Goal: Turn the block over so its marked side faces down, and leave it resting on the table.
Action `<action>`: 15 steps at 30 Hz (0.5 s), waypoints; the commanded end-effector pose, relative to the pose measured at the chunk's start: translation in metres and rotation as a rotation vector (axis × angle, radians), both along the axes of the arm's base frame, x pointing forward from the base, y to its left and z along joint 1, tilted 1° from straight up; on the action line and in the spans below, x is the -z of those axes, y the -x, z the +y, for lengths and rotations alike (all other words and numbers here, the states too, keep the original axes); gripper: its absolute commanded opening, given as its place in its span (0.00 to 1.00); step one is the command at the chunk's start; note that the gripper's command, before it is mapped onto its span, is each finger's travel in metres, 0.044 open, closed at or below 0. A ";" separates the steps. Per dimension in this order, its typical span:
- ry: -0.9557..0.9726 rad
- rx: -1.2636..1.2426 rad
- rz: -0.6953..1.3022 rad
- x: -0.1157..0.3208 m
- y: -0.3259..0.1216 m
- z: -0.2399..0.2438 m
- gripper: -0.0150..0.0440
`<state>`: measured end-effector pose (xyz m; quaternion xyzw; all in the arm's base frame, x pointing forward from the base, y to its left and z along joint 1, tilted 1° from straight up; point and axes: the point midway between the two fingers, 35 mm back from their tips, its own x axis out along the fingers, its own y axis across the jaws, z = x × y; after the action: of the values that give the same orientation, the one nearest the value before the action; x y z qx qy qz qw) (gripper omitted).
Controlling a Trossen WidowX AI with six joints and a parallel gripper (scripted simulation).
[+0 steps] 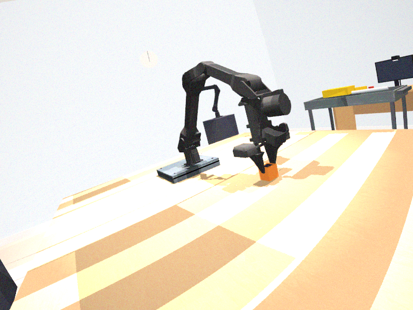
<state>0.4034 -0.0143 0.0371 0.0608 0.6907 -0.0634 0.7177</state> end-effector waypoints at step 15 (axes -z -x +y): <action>0.004 -0.003 0.004 -0.002 0.001 -0.001 0.25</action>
<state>0.4034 -0.0143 0.0369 0.0607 0.6908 -0.0634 0.7177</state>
